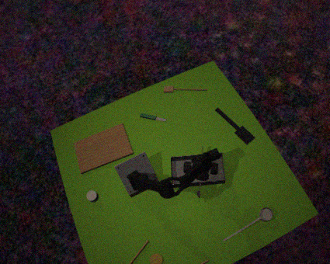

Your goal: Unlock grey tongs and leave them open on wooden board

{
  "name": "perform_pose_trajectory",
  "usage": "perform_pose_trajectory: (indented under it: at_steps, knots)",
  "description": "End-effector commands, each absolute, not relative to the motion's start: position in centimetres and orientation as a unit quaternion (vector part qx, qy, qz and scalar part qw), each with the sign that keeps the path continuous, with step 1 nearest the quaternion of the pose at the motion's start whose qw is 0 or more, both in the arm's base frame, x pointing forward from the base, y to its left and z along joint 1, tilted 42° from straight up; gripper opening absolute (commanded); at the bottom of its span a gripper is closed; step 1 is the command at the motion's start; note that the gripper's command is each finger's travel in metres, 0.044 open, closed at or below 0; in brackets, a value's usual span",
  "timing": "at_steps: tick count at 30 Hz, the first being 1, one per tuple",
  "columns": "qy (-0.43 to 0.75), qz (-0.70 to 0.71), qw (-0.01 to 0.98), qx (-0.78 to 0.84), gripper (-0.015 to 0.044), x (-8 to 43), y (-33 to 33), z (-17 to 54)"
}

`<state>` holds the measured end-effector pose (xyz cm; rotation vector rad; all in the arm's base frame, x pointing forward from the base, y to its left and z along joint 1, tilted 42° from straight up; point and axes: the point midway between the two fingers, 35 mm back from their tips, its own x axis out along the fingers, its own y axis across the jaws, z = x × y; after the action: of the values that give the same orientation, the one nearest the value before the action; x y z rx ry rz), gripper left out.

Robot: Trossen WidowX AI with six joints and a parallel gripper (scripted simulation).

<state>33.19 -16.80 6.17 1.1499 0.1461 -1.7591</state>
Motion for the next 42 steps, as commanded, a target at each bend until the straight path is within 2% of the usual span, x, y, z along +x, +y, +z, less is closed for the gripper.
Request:
perform_pose_trajectory:
  at_steps: [1,2,9,19,32,42]
  knots:
    - [0.059,-0.726,0.495,0.474,0.0038,33.2,-16.8,6.2]
    - [0.059,-0.726,0.495,0.474,0.0031,33.2,-16.8,6.2]
    - [0.060,-0.726,0.494,0.475,-0.0150,33.4,-16.3,6.7]
    - [0.063,-0.728,0.493,0.472,-0.0150,34.1,-8.4,15.6]
    - [0.066,-0.728,0.496,0.469,-0.0150,34.1,-8.5,15.4]
    - [0.180,-0.706,0.564,0.388,-0.0150,34.7,-6.5,13.9]
